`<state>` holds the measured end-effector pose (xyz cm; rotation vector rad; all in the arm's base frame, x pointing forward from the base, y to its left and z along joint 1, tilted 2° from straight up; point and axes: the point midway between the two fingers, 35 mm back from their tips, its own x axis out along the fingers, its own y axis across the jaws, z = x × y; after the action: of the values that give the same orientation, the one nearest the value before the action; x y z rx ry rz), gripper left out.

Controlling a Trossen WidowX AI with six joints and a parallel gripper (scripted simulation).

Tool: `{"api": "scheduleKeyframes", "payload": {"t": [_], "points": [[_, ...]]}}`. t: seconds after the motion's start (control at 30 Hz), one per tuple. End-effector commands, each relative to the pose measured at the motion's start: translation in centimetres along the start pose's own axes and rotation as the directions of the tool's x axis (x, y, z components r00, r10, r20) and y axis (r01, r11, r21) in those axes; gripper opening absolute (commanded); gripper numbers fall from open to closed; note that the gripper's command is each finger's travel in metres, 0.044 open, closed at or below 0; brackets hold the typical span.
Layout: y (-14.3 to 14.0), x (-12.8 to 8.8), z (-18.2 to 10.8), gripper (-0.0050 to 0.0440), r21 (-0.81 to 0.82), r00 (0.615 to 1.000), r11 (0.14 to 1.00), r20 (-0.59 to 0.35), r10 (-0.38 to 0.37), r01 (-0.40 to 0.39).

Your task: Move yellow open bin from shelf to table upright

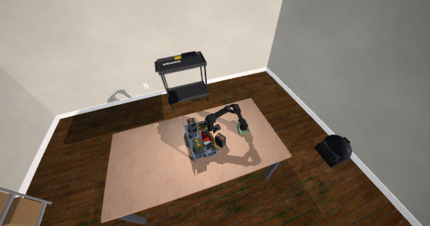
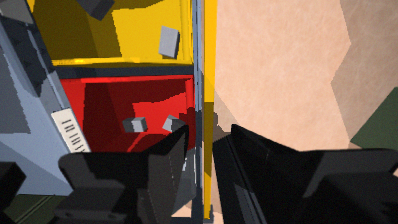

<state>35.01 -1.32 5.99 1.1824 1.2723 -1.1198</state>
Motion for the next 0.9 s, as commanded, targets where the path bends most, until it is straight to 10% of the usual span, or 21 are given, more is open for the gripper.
{"api": "scheduleKeyframes", "payload": {"t": [0.0, 0.87], "points": [[0.3, -0.9, 0.1, 0.0210, 0.002, 1.000, 1.000, 0.006, 0.028, -0.028], [0.4, 0.0, 0.0, 0.0210, 0.002, 1.000, 1.000, 0.006, 0.028, -0.028]]}}
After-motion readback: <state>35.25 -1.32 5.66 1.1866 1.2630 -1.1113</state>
